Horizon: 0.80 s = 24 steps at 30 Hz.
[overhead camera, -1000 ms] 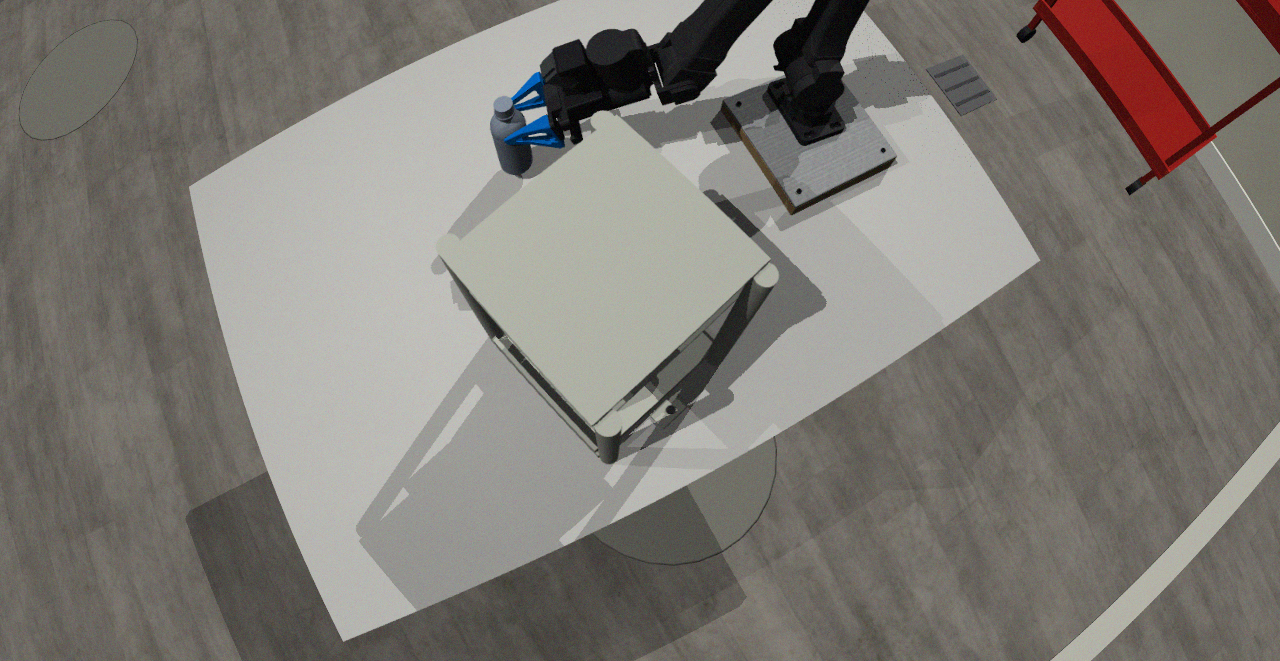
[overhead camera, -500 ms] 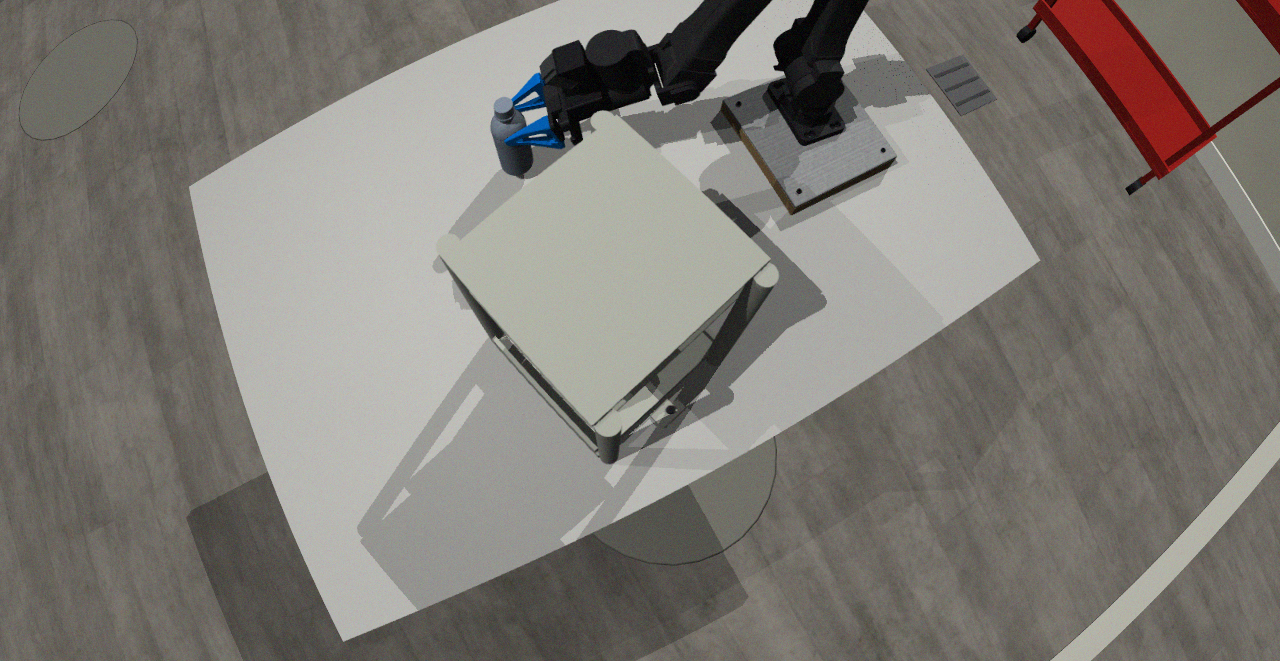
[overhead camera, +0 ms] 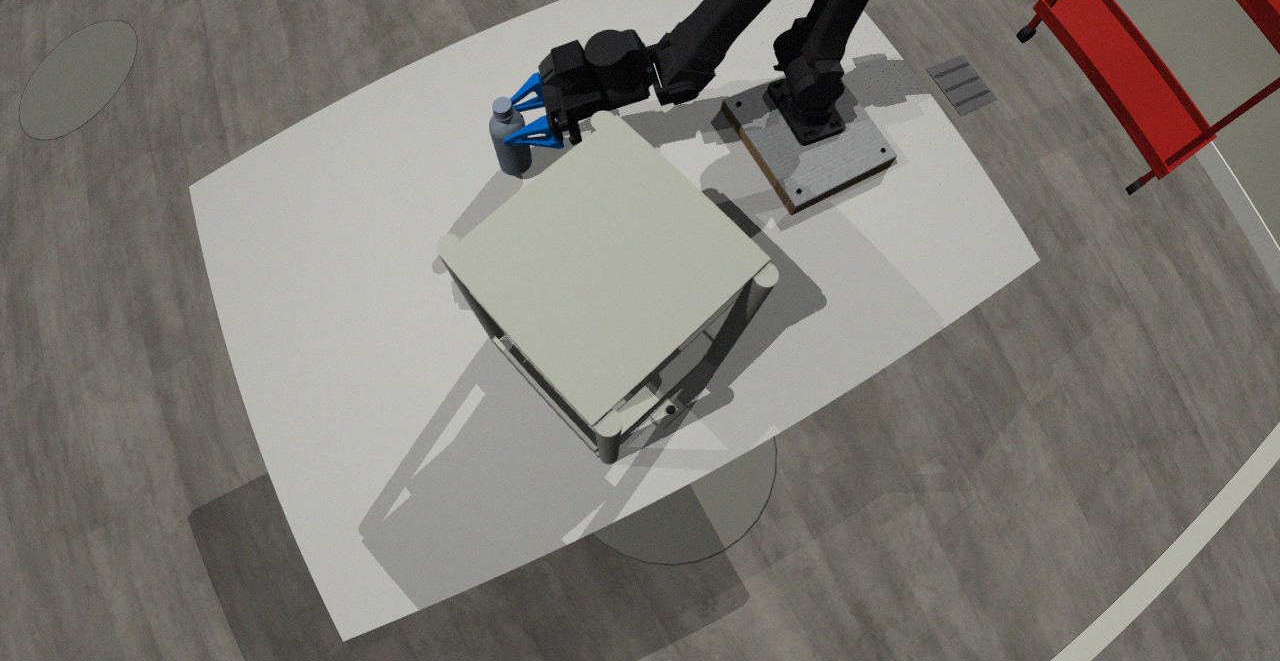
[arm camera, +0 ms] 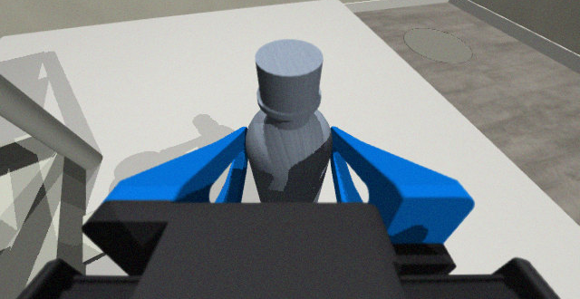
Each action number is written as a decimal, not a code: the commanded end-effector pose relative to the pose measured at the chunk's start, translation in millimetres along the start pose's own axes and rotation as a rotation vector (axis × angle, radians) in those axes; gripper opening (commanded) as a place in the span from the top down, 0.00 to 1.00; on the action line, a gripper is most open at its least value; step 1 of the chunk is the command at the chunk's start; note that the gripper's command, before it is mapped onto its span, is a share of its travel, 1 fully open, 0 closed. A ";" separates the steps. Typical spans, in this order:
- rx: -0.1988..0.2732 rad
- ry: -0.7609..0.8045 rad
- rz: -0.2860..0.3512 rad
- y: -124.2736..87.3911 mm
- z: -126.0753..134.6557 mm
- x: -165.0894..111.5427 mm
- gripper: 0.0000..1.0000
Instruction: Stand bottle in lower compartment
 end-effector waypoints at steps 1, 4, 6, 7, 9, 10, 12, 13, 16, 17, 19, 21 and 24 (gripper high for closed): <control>-0.005 -0.004 -0.056 14.1 -2.9 27.3 0.63; -0.006 -0.004 -0.056 14.1 -3.5 29.8 0.63; -0.006 -0.004 -0.056 13.9 -3.7 30.3 0.63; -0.006 -0.004 -0.056 13.8 -3.8 30.5 0.63; -0.006 -0.004 -0.056 13.9 -3.8 30.3 0.63; -0.006 -0.004 -0.055 14.1 -3.7 29.9 0.63; -0.006 -0.004 -0.053 14.5 -3.6 28.9 0.63; -0.006 -0.004 -0.053 14.7 -3.6 28.6 0.63; -0.005 -0.004 -0.052 14.9 -3.5 28.0 0.63; -0.005 -0.004 -0.052 14.9 -3.5 28.0 0.63; -0.005 -0.004 -0.051 15.1 -3.4 27.6 0.63; -0.005 -0.004 -0.051 15.2 -3.4 27.3 0.63; -0.005 -0.004 -0.050 15.3 -3.3 27.0 0.63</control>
Point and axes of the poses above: the point where the finger pads meet when closed, its own y axis out along the fingers, its own z axis across the jaws, x = y × z, the point moved 5 cm from there along -y, back along the fingers, and after that the axes turned 10 degrees about -y, right-handed, at the moved point
